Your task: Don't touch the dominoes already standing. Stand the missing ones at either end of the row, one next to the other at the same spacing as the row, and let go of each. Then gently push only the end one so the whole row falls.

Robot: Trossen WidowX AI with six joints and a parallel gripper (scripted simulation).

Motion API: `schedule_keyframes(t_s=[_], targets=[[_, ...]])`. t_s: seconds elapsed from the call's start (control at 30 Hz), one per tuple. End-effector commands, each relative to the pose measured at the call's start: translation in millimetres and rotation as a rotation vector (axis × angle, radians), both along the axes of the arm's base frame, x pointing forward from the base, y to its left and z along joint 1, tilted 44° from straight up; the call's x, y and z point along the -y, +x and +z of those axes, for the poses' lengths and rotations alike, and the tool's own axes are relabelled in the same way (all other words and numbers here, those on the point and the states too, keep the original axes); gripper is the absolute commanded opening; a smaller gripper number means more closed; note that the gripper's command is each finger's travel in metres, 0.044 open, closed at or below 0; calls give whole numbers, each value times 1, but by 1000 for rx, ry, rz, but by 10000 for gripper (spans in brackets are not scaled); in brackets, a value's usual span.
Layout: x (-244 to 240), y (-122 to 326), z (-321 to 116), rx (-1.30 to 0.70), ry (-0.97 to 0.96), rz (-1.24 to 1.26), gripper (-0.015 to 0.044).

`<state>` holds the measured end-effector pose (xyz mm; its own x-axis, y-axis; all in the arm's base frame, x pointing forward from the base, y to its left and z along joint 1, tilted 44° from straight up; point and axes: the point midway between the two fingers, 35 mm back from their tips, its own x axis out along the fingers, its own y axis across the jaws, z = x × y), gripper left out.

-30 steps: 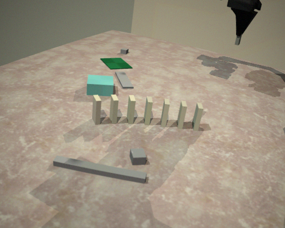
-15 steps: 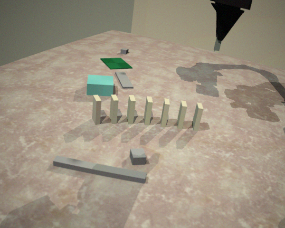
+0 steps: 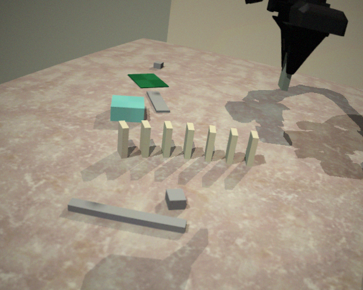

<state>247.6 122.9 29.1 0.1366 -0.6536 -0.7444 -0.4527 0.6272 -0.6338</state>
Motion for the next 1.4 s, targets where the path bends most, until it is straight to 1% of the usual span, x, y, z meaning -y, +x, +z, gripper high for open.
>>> schedule_keyframes(t_s=[0.0,0.57,1.07,1.37], targets=[[17,2,-20,-20,-20,-1,107],[85,9,-87,-17,-29,-3,107],[88,8,-89,-17,-30,-4,107],[88,8,-89,-17,-30,-4,343]])
